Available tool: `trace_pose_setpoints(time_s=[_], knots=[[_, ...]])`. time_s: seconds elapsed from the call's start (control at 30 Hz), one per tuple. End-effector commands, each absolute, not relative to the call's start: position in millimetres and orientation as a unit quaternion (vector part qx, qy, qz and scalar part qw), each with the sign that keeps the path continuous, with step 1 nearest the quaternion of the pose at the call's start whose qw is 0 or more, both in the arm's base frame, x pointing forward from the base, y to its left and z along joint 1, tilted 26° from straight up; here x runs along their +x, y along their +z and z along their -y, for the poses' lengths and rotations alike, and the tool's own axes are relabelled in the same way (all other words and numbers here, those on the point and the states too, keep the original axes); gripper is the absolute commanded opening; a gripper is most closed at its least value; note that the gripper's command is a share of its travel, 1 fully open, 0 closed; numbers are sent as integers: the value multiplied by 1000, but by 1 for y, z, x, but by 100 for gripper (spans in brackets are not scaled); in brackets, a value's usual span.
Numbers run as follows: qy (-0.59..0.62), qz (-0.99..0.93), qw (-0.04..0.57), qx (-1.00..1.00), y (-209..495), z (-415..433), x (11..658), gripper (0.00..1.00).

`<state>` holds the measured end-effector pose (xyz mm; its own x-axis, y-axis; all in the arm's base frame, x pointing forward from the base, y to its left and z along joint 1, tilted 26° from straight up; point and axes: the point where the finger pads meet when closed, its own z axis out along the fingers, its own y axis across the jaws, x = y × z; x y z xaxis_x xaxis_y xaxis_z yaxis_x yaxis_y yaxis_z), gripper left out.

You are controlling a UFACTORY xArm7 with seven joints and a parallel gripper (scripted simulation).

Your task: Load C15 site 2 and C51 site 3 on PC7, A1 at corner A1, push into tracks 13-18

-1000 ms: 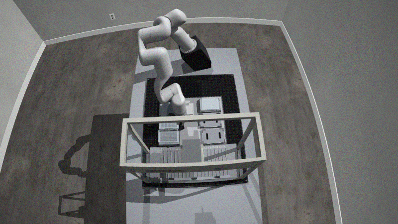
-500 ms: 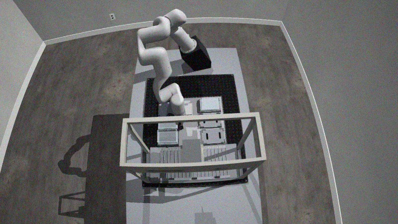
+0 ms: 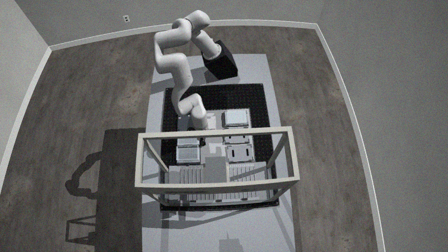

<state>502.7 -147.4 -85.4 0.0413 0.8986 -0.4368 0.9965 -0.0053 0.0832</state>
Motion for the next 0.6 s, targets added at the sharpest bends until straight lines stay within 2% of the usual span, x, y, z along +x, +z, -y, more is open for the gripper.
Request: trace_pose_setpoints(time_s=[0.0, 0.57], knots=[[-129, -680, 188, 697, -84, 146, 505, 100], [-129, -680, 188, 696, -86, 142, 505, 100]])
